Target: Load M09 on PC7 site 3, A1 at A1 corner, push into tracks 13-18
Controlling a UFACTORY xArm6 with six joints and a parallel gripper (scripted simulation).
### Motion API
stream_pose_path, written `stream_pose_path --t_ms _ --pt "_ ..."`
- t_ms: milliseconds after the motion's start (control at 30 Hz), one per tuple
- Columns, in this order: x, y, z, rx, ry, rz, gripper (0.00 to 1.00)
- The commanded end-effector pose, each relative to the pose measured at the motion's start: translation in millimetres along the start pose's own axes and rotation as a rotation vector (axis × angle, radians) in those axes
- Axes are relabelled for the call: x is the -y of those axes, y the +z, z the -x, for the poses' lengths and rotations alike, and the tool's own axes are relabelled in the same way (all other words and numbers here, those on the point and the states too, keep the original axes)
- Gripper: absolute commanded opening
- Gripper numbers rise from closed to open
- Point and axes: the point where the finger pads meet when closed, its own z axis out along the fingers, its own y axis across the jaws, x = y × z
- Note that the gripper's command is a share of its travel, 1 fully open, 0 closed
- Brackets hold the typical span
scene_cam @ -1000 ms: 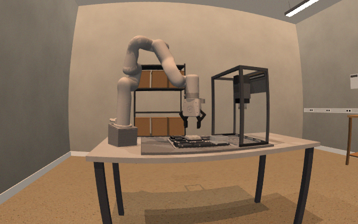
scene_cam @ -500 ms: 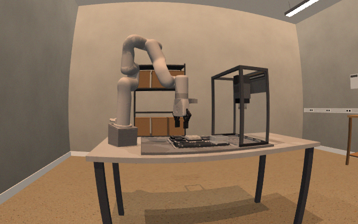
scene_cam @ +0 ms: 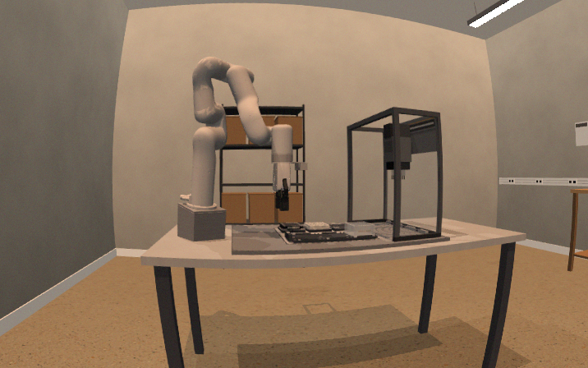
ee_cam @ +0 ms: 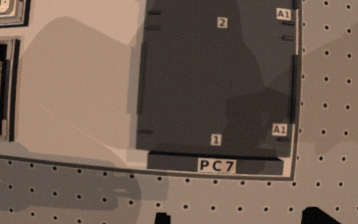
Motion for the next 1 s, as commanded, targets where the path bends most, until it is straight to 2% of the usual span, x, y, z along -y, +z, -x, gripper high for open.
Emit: stream_pose_path --t_ms 0,433,967 --pt "3 -3 3 0.000 0.058 0.030 0.82" --pt "2 -3 3 0.000 0.058 0.030 0.82" --pt "2 21 3 0.000 0.058 0.030 0.82"
